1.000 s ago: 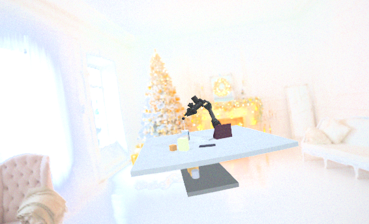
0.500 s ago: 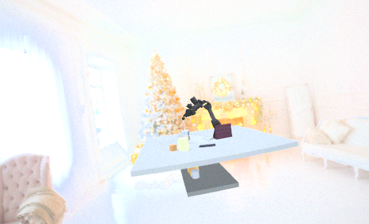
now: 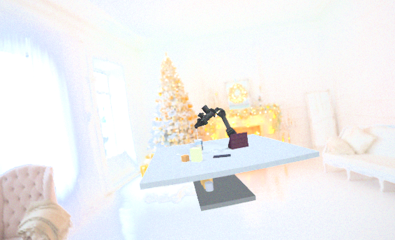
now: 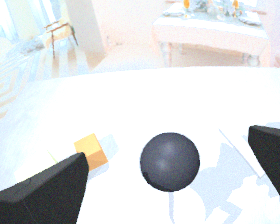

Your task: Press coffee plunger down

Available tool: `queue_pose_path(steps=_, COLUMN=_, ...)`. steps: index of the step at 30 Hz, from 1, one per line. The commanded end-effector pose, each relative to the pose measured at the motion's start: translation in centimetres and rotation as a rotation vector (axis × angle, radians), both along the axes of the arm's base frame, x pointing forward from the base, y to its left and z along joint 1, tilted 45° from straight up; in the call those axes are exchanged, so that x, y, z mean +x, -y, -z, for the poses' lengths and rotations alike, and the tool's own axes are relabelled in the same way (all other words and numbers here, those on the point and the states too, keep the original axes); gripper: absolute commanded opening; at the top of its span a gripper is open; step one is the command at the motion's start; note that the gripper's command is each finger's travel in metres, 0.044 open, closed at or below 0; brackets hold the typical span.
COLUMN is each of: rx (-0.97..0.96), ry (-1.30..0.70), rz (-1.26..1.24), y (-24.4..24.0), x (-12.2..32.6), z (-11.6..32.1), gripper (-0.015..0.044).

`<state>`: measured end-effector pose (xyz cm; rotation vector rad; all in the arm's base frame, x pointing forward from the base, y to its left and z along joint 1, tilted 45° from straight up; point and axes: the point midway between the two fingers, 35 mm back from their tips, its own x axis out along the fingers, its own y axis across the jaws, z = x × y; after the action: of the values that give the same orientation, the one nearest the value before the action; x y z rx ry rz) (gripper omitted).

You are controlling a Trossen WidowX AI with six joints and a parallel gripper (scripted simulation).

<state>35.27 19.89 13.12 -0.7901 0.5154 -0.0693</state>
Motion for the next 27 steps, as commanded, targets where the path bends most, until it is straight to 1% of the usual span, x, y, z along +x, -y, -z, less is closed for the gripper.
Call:
queue_pose_path(steps=1, rx=-0.003, ry=-0.004, rz=-0.004, y=0.04, x=0.1, z=0.22, gripper=0.0387)
queue_pose_path(steps=11, rx=-0.003, ry=-0.004, rz=-0.004, y=0.04, x=0.1, z=0.22, gripper=0.0125)
queue_pose_path(steps=27, rx=-0.003, ry=-0.005, rz=-0.004, y=0.47, x=0.25, z=0.79, gripper=0.0124)
